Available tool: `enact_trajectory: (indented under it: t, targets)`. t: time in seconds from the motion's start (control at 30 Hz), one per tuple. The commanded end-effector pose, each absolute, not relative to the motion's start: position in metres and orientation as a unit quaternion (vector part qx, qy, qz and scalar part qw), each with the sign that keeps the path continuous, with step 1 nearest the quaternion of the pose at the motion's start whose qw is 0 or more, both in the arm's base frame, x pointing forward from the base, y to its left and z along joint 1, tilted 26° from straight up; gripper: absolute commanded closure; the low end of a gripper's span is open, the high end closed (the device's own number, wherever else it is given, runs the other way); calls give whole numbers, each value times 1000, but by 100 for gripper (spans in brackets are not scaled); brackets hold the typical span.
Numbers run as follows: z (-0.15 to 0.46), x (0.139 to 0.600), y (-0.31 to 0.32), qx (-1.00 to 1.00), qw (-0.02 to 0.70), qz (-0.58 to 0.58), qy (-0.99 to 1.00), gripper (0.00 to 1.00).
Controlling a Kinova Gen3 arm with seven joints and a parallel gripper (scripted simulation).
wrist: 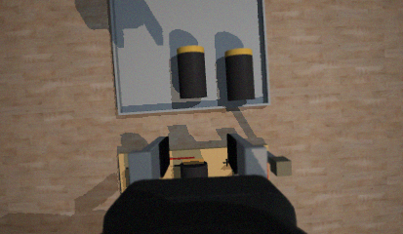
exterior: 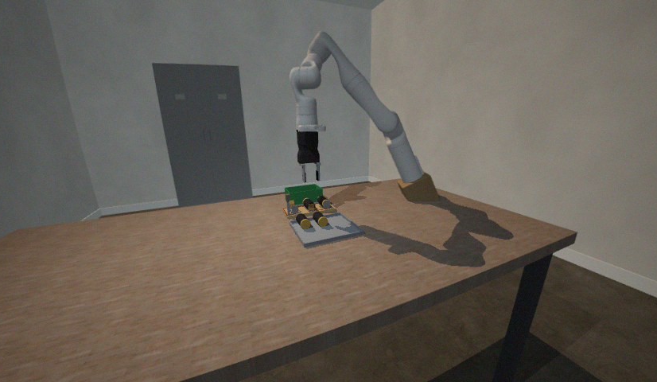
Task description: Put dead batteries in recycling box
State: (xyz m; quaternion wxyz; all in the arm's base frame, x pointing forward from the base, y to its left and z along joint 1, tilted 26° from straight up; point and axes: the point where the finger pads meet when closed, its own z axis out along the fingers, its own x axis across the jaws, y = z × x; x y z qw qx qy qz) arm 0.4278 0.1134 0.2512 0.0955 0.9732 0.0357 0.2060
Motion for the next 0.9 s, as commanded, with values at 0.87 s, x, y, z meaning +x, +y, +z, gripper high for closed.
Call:
enact_trajectory:
  t: [0.87]
  targets:
    - [238, 421, 179, 974, 91, 204, 49, 10]
